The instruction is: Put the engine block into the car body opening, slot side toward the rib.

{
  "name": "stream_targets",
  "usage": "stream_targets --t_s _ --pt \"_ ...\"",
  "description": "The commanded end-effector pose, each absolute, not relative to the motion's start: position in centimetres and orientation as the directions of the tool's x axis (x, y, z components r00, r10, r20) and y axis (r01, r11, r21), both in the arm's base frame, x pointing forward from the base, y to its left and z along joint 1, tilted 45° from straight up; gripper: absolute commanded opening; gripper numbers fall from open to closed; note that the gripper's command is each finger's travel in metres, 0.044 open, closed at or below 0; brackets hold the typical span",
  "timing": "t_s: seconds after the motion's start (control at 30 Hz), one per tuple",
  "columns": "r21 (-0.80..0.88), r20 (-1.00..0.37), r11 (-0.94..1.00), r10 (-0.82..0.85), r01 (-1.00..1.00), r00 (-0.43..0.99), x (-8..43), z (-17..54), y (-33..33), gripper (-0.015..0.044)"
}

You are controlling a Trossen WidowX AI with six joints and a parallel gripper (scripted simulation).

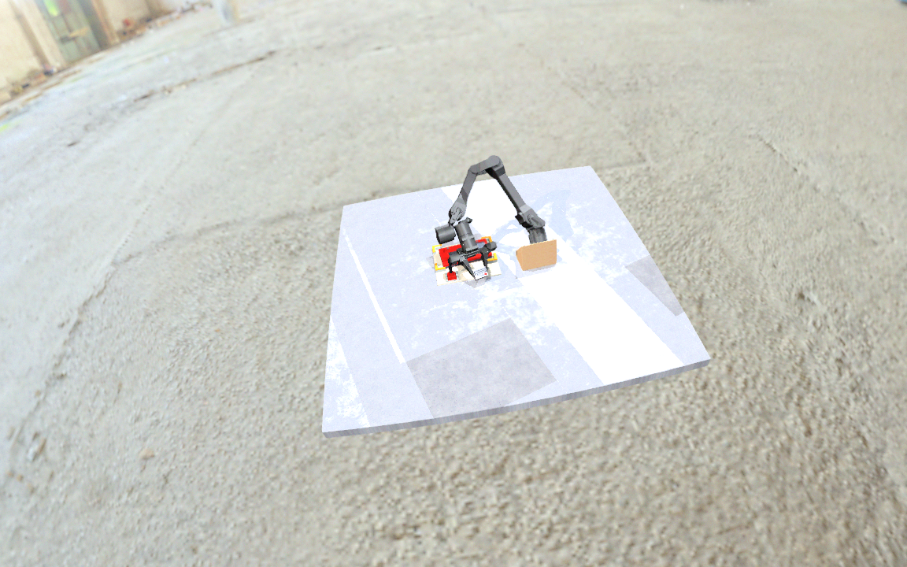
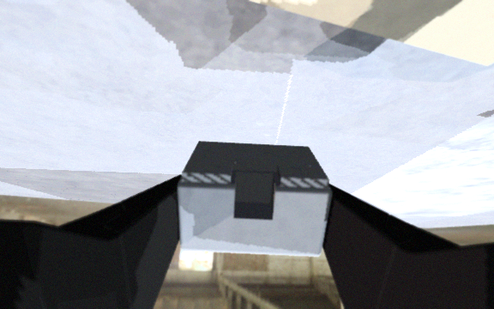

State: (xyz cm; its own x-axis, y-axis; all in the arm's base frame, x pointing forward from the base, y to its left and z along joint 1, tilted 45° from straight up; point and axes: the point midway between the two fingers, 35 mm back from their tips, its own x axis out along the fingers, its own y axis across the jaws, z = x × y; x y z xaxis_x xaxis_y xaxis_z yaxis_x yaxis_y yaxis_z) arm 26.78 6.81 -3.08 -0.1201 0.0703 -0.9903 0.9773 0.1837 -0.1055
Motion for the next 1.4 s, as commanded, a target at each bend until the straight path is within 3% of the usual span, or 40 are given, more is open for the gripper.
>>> stream_targets --t_s 0.0,1.37 --pt "-0.114 -0.990 0.187 0.065 0.976 -0.128 26.6 -3.8 6.2 0.0000" --pt "-0.114 -0.990 0.187 0.063 0.976 -0.128 27.0 -6.2 4.2 0.0000"
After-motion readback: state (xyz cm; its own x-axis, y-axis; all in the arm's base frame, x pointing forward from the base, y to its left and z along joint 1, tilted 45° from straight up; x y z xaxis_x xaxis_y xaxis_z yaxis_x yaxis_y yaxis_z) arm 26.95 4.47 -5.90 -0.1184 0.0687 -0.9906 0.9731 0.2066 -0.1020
